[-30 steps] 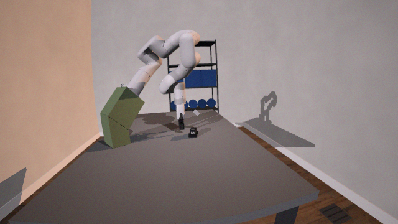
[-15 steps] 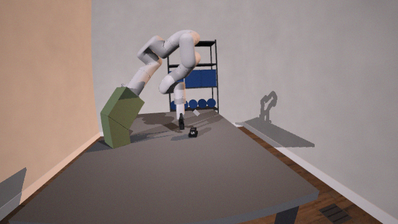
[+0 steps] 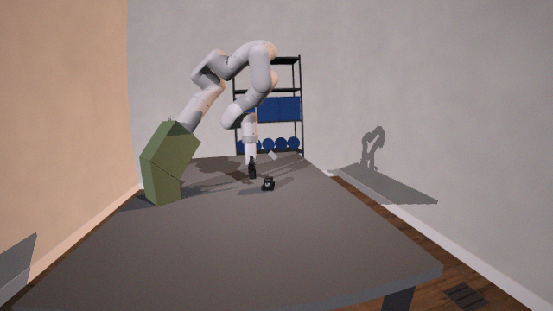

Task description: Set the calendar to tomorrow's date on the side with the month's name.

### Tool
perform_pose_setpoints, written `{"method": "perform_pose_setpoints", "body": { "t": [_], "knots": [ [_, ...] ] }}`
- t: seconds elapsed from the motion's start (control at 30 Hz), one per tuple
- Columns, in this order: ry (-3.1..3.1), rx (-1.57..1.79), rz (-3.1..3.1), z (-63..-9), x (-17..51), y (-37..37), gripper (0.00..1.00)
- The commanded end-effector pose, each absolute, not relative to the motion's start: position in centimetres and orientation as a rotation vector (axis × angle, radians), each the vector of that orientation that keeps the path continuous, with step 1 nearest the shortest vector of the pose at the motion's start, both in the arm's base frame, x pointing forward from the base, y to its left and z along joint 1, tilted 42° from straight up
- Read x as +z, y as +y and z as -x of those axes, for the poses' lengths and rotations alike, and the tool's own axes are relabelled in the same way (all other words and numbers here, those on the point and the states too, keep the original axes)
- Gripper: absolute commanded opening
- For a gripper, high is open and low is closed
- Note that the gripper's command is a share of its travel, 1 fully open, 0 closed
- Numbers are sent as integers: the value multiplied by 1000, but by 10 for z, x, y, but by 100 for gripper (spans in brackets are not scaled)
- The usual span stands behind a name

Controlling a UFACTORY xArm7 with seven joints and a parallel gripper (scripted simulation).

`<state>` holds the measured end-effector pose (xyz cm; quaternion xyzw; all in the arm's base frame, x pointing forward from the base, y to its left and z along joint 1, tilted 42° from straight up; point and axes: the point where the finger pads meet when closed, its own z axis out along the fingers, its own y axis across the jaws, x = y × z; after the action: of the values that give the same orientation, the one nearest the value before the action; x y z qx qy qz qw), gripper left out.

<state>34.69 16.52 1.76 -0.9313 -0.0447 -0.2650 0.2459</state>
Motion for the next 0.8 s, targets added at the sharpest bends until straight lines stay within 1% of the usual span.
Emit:
{"method": "perform_pose_setpoints", "body": {
  "t": [0.0, 0.43, 0.57, 0.77],
  "knots": [
    [-122, -723, 2541, -340, 29, 158, 100],
    [-137, -728, 2543, -333, 40, 150, 100],
    [-291, -773, 2552, -339, 40, 144, 100],
    [-291, -773, 2552, -352, 39, 129, 100]
  ]
}}
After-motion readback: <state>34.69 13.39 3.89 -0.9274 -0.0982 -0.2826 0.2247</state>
